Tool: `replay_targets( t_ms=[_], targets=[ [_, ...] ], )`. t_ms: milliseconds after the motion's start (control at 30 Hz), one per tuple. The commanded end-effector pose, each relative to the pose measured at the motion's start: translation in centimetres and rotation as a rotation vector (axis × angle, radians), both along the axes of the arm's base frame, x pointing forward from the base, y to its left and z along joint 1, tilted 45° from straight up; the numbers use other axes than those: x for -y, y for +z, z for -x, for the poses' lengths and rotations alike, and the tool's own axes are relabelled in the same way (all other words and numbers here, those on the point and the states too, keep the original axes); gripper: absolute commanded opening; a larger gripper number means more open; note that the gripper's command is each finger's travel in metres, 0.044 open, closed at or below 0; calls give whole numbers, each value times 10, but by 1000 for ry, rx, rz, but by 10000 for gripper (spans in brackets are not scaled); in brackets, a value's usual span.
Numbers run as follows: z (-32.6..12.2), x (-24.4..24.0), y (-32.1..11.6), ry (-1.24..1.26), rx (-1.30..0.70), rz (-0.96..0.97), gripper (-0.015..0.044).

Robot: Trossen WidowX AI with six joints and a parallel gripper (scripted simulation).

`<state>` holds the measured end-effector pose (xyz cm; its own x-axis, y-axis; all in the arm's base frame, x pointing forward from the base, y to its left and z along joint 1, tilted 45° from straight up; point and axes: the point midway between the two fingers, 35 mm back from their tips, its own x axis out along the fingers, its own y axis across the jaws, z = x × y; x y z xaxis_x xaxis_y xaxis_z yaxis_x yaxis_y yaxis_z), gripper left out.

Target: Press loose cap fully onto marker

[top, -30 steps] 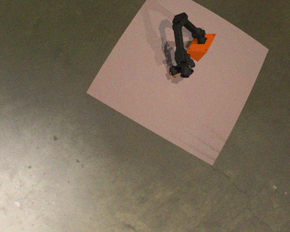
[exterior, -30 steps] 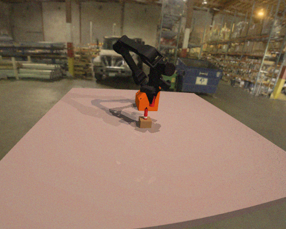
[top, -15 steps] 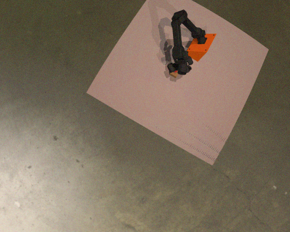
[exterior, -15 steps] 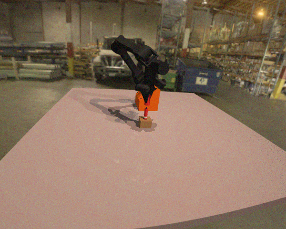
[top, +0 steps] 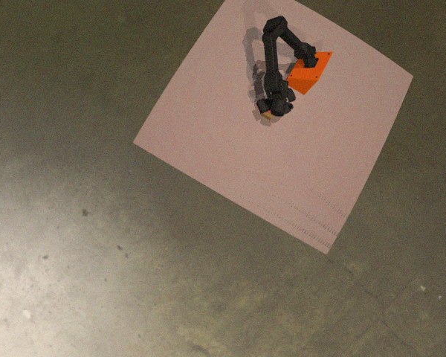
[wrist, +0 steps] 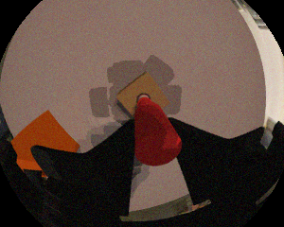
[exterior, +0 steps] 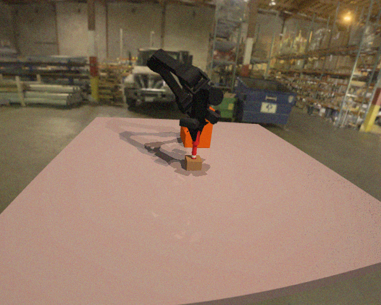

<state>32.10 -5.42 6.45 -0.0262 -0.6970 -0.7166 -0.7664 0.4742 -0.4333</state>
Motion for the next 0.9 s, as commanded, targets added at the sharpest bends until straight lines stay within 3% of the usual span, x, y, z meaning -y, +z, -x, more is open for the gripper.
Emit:
replay_targets(
  t_ms=[0, 867],
  targets=[
    [0, 4, -4, 4, -3, 5, 0],
    [3, 28, -27, 3, -3, 8, 0]
  ],
)
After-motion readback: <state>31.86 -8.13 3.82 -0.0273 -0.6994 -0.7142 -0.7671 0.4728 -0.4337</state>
